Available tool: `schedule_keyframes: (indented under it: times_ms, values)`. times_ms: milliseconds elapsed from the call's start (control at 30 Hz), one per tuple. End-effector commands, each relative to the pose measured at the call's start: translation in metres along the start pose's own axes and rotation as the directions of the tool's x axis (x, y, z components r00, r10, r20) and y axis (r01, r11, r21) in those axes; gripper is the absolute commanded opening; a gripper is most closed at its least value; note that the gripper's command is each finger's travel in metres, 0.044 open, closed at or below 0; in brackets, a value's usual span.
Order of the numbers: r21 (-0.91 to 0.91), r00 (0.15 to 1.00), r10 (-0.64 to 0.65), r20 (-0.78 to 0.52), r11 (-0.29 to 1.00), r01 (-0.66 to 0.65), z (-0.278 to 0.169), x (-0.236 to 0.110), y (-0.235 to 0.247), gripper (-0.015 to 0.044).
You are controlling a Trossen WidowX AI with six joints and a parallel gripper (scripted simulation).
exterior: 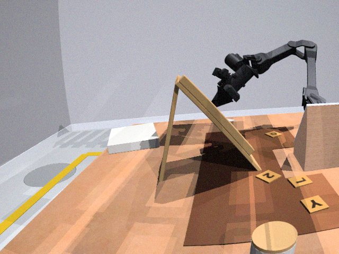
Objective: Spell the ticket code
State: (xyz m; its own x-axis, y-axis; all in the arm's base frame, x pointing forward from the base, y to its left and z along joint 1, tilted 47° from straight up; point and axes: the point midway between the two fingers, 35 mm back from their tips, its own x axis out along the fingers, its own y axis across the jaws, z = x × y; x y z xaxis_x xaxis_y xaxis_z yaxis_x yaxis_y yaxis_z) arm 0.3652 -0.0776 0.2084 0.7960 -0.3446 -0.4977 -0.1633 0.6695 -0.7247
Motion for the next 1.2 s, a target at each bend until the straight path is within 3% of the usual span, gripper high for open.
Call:
schedule_keyframes:
  times_ms: [0, 1167]
  values:
    - [0.002, 1.000, 0.001, -0.003, 1.000, -0.001, -0.001, 0.000, 0.003, 0.0000]
    - [0.002, 1.000, 0.002, -0.003, 1.000, -0.002, -0.001, 0.000, 0.021, 0.0000]
